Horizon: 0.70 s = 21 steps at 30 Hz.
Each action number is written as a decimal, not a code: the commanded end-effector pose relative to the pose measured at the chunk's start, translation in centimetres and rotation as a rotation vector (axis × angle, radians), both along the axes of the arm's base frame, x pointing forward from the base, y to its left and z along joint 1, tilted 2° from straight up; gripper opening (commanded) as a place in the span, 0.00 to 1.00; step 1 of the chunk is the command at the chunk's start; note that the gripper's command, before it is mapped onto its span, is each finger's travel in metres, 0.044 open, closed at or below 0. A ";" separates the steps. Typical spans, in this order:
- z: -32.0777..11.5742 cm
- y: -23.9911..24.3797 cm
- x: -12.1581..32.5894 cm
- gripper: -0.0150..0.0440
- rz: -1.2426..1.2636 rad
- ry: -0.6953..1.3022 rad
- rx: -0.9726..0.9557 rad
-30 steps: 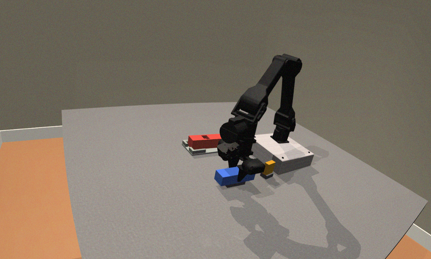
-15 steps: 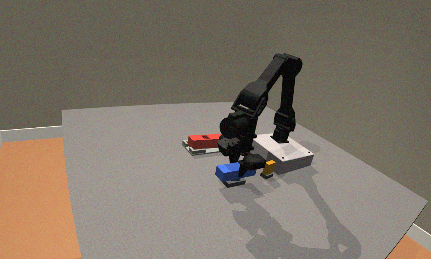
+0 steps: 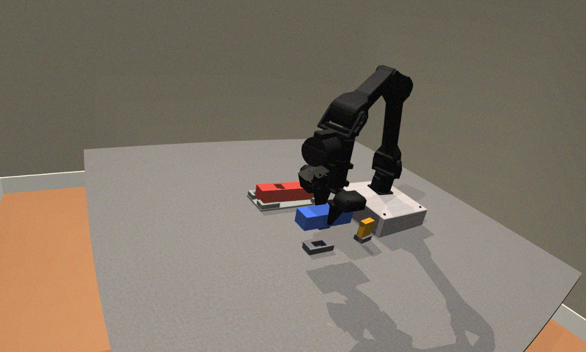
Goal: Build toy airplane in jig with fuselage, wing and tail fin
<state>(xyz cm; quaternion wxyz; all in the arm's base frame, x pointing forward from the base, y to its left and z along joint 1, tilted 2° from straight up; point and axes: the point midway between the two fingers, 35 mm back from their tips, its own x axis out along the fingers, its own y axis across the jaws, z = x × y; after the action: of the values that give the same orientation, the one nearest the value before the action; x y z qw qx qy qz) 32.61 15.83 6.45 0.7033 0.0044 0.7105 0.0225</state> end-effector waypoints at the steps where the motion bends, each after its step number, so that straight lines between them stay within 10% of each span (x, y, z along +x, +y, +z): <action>1: 1.4 0.0 0.1 0.25 0.004 -0.007 0.005; 21: 6.2 -0.9 -0.3 0.25 0.030 -0.014 0.005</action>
<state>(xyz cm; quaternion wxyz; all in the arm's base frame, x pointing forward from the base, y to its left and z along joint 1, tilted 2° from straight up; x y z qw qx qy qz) 32.26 15.38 12.54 0.7081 0.0028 0.7056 0.0283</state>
